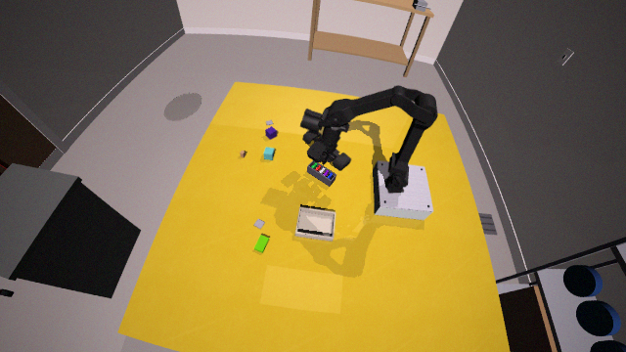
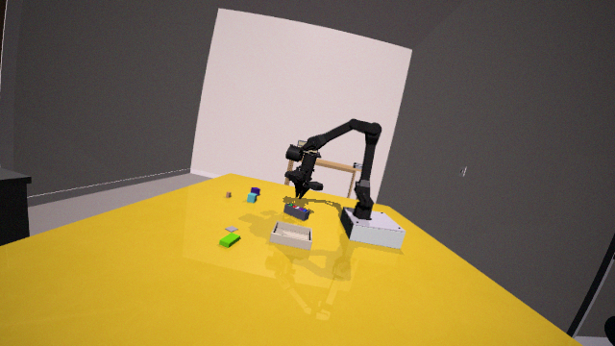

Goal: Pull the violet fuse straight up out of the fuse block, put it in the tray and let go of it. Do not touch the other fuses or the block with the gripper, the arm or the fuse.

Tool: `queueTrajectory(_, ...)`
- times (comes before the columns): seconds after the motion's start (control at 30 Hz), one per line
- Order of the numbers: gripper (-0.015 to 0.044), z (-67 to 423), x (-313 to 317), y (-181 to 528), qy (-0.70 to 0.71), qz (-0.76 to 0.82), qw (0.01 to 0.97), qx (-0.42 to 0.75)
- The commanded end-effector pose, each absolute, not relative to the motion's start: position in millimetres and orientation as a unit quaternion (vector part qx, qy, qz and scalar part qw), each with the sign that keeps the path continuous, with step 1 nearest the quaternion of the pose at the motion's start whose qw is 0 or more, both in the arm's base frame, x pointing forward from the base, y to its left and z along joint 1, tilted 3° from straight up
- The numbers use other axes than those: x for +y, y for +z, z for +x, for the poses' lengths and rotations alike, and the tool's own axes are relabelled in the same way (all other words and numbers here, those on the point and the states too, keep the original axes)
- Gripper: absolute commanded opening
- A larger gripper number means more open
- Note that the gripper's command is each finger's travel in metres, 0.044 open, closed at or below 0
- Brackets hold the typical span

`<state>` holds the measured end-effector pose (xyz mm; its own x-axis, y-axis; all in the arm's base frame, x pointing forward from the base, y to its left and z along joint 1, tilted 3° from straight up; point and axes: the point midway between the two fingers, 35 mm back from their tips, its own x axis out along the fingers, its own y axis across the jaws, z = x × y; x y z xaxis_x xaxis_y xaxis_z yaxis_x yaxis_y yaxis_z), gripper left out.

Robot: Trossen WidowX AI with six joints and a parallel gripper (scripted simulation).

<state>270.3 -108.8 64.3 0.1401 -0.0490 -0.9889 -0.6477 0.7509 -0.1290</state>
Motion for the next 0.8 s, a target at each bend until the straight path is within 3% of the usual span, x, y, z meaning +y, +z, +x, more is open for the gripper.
queueTrajectory(0.0, 0.0071, 256, -96, 56, 0.275, -0.304, 0.665, 0.624)
queueTrajectory(0.77, 0.0071, 256, -92, 42, 0.275, -0.304, 0.665, 0.624)
